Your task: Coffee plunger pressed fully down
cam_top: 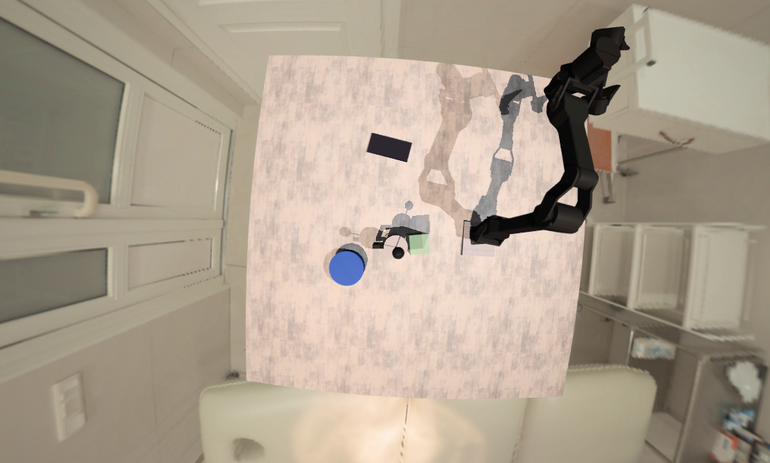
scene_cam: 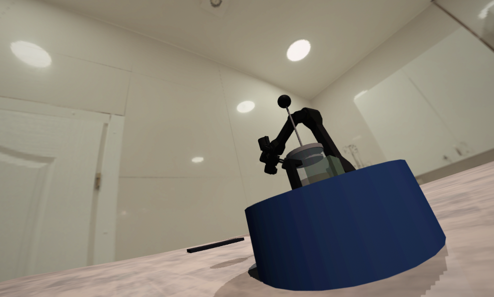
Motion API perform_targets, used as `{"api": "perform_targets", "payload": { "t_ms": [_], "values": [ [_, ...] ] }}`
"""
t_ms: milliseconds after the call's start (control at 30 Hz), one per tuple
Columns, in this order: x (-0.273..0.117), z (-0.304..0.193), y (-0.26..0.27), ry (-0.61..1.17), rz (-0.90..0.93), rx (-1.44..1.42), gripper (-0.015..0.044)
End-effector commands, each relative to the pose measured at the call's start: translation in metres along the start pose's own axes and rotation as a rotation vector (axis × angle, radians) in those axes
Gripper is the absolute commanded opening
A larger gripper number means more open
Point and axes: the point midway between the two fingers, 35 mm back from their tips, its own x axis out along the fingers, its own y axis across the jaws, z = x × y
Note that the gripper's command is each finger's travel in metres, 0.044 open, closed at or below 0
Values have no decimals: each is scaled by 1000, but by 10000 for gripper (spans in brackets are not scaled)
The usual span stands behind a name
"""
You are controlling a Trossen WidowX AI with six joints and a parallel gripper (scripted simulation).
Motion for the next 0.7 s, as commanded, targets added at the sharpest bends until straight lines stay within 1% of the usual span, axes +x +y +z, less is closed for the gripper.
{"api": "perform_targets", "payload": {
  "t_ms": [0,33,100,167,433,667],
  "values": [
    [-2,1,-2,-7,-7,6,426],
    [-6,3,-5,-16,-17,16,440],
    [-20,7,-15,-55,-54,54,440],
    [-42,16,-30,-123,-109,116,440],
    [-161,44,-80,-494,-298,406,440],
    [-272,48,-94,-867,-362,611,440]
  ]
}}
